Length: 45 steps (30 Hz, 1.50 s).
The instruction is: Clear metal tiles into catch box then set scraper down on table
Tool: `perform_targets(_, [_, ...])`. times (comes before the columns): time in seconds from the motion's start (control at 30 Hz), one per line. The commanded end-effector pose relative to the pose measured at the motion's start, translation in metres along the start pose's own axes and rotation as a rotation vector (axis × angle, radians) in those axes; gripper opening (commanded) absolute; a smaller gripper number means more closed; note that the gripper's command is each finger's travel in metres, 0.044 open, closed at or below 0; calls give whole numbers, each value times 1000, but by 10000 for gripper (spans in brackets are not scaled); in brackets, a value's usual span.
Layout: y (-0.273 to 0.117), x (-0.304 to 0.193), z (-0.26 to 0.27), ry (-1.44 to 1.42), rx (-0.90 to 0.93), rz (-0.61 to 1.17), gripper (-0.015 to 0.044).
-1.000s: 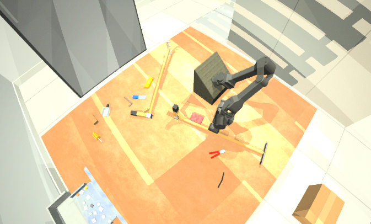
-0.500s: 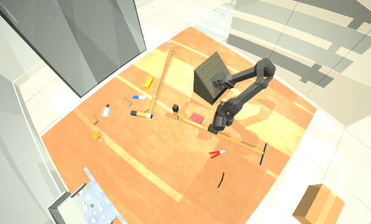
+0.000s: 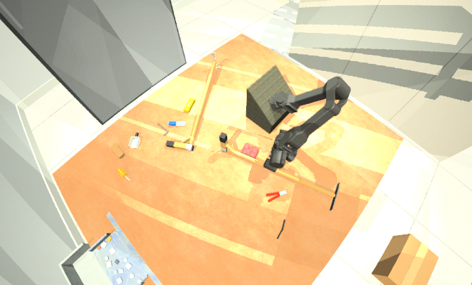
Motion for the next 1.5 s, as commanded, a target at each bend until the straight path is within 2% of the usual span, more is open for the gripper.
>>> perform_targets(0.0, [2, 11, -27, -66, -69, -8, 0])
perform_targets(1.47, [-1, 21, -69, -68, -71, -9, 0])
Point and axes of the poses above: the point midway between the two fingers, 35 mm back from their tips, its own y axis out along the fingers, its own z axis across the jaws, x = y × z, the point moved 7 cm from there along -y, back along the fingers, and after that the axes turned 10 degrees about y, right-handed, at the moved point
